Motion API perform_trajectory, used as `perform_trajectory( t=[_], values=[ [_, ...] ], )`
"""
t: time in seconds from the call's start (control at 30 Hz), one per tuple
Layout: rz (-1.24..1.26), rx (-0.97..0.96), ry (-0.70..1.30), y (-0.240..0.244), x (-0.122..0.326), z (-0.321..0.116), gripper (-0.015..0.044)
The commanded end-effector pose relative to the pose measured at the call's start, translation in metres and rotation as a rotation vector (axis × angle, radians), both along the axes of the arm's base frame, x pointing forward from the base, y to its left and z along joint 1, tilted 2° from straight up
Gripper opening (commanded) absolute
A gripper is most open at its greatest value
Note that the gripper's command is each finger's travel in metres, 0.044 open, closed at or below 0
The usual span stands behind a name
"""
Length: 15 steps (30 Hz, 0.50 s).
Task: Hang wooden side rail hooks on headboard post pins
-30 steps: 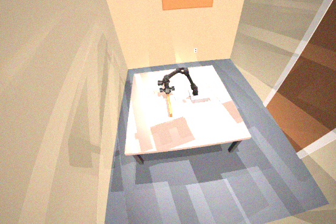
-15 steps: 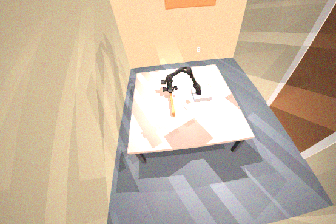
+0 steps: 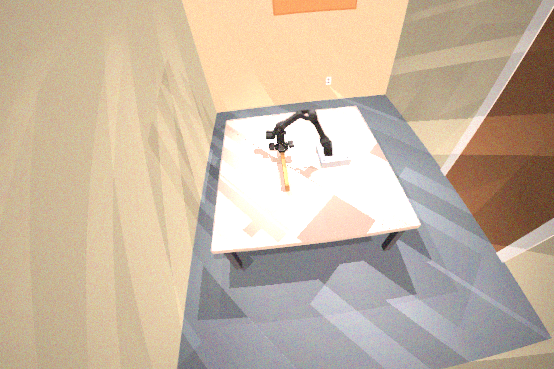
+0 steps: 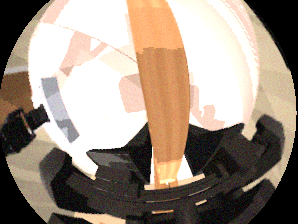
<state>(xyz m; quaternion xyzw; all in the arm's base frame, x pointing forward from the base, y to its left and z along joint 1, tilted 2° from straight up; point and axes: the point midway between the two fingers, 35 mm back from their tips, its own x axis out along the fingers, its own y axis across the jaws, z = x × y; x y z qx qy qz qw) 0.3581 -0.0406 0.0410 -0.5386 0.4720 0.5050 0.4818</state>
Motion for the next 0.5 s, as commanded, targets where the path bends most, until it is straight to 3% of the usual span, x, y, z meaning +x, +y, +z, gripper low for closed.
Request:
perform_trajectory(
  t=[0.0,0.47],
  values=[
    [0.003,-0.005,-0.008,-0.0017,0.0017,0.0032,0.0000],
    [0.003,-0.005,-0.008,-0.0029,0.0029,0.0037,0.0000]
  ],
)
